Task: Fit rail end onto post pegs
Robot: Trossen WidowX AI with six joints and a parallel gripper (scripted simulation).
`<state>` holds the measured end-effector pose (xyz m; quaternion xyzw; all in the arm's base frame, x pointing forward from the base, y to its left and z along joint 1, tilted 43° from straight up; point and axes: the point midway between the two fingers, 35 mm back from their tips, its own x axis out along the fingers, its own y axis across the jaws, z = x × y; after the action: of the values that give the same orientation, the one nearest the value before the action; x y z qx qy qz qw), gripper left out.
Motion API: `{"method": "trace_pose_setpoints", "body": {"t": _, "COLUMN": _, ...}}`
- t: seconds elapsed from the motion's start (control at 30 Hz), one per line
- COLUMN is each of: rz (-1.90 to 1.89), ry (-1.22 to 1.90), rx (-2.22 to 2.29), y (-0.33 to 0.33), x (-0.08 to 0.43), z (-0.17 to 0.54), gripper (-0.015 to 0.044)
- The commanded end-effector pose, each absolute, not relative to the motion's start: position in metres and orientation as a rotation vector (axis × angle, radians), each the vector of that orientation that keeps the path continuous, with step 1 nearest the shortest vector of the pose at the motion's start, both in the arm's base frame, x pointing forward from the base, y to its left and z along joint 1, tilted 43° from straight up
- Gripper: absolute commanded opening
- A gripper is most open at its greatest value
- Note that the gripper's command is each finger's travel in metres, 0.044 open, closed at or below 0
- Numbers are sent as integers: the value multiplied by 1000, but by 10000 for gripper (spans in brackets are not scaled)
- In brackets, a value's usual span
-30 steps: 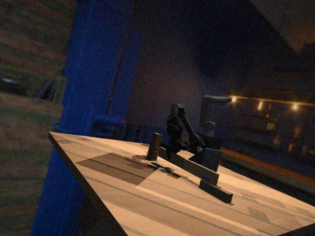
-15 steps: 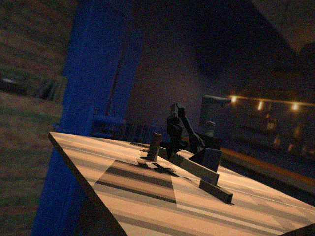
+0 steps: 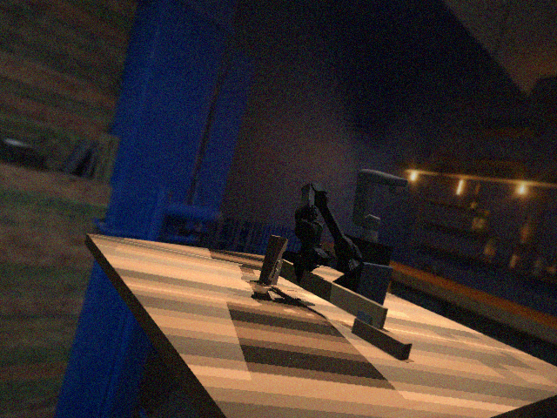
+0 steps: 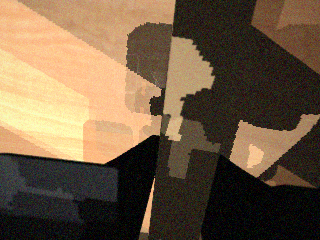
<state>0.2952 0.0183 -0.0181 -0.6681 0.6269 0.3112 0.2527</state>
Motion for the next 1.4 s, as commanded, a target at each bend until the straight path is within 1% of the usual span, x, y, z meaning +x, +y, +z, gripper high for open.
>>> {"method": "trace_pose_setpoints", "body": {"t": 0.0, "rz": 849, "ry": 1696, "rx": -1817, "y": 21, "x": 295, "z": -19, "gripper": 0}}
{"method": "trace_pose_setpoints", "body": {"t": 1.37, "rz": 849, "ry": 1696, "rx": -1817, "y": 15, "x": 297, "z": -11, "gripper": 0}}
